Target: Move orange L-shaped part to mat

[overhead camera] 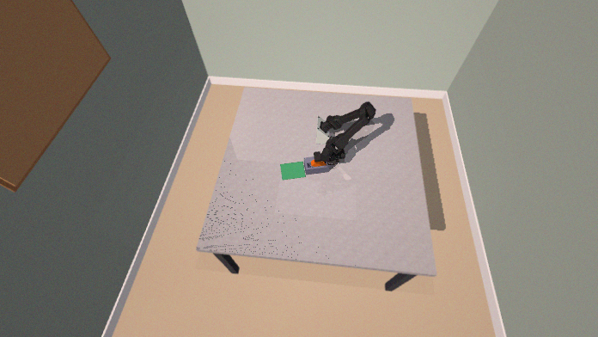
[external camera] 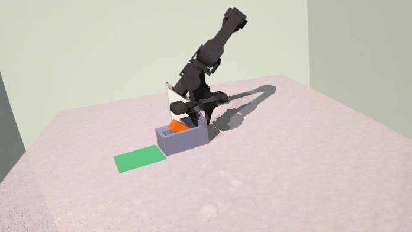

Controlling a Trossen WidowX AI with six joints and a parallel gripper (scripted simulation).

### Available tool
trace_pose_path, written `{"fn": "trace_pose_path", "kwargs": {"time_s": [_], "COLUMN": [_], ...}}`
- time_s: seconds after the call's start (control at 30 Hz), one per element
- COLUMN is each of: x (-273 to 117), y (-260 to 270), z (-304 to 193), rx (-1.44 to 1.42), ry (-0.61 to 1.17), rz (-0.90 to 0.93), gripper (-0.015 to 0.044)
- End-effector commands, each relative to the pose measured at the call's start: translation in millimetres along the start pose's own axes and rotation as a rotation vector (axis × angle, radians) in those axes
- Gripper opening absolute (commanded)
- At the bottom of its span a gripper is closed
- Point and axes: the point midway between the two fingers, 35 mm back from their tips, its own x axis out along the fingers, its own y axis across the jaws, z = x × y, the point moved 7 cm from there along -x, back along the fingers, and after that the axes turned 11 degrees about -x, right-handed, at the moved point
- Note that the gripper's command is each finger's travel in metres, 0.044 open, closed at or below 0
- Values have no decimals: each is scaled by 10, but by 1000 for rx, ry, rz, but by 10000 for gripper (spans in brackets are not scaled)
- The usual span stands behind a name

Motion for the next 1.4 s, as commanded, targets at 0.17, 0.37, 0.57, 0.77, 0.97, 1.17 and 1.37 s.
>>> {"fn": "trace_pose_path", "kwargs": {"time_s": [0.17, 0.37, 0.57, 0.77, 0.97, 1.17, 1.37], "x": [-483, -1000, -966, -966, -966, -966, -980], "y": [-73, -99, -118, -118, -118, -118, -228], "z": [40, -11, 5, 5, 5, 5, 11], "rx": [-6, -7, -1, -1, -1, -1, 242], "ry": [1, 0, -20, -20, -20, -20, -19], "rz": [-16, -9, -22, -22, -22, -22, -19], "gripper": [180, 180, 180, 180, 180, 180, 280]}}
